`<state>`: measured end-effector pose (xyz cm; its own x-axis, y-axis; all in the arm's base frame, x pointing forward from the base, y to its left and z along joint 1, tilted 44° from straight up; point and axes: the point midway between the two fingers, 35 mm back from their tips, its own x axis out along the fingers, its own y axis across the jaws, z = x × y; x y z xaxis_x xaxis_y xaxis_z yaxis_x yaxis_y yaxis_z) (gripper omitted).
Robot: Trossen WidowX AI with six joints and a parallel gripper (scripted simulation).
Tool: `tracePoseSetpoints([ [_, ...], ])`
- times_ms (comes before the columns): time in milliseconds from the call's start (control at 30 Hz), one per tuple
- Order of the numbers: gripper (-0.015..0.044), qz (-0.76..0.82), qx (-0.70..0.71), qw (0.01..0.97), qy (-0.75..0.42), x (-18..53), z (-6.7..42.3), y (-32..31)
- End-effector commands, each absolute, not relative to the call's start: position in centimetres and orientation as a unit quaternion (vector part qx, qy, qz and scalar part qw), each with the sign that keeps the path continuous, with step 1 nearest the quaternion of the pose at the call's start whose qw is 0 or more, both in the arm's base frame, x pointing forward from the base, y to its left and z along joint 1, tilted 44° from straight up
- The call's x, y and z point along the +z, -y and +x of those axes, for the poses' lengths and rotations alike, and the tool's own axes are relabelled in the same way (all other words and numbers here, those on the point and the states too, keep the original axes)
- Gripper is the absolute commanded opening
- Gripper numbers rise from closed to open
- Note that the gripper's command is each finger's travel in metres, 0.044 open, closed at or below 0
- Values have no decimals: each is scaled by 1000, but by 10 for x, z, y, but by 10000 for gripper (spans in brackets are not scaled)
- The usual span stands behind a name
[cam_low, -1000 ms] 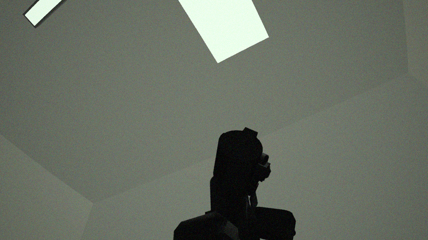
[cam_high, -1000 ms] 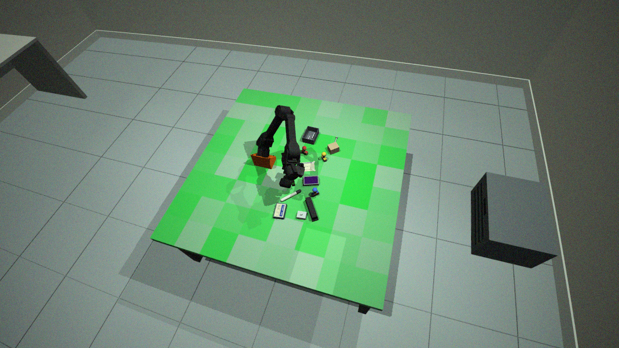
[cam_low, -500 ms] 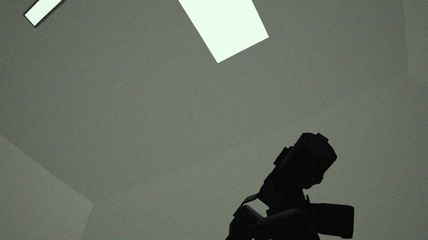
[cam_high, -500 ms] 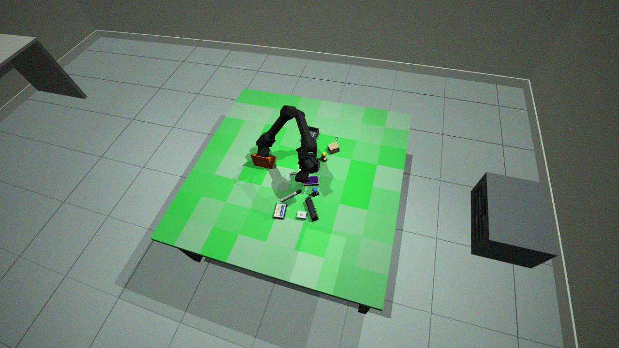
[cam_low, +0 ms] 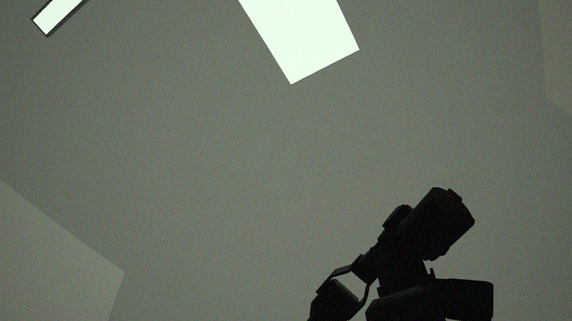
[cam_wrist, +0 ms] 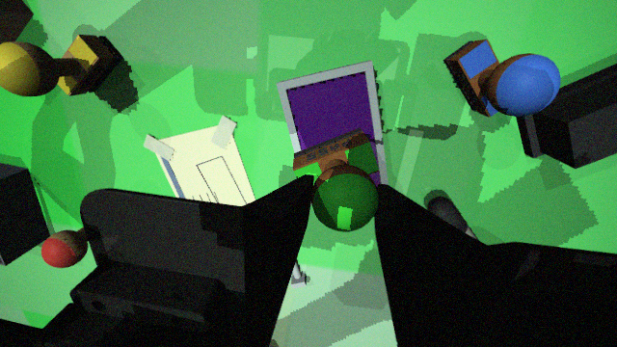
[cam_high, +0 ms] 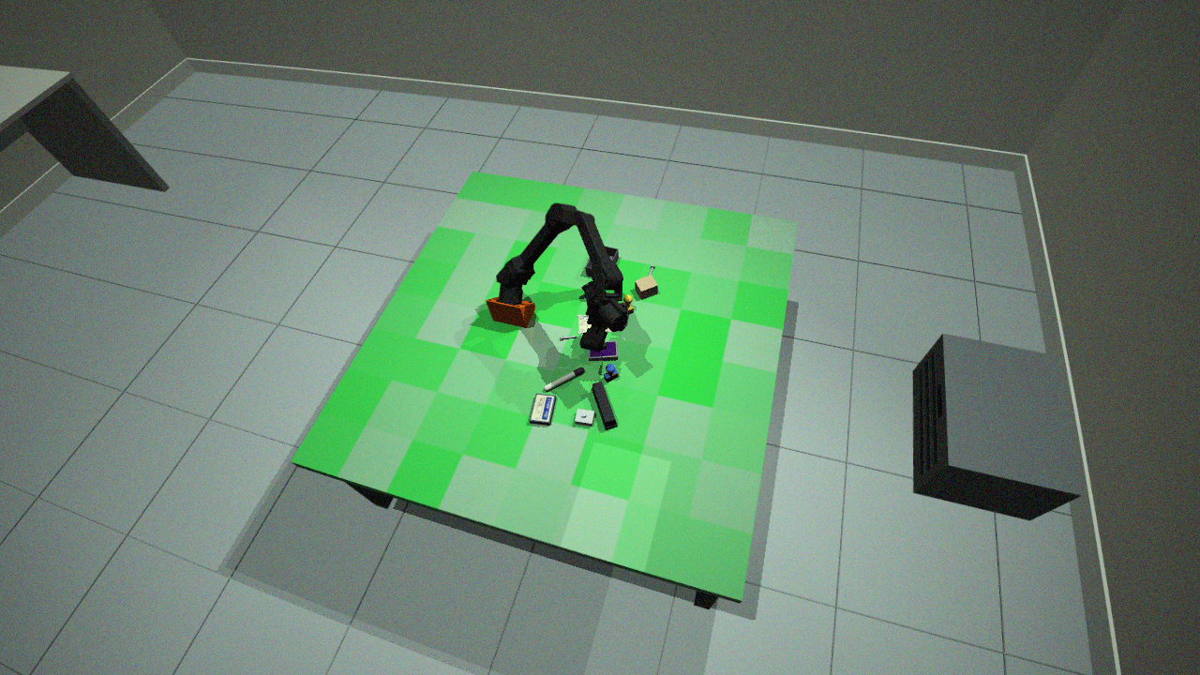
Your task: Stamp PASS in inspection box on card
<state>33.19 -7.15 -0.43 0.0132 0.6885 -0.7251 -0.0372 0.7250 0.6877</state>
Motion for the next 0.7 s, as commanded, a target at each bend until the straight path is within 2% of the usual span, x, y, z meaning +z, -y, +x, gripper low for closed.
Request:
tracePoseSetpoints([
  [0, 0, 247, 268, 667, -650, -6, 332, 70],
  [667, 0, 226, 248, 674, -659, -13, 332, 57],
])
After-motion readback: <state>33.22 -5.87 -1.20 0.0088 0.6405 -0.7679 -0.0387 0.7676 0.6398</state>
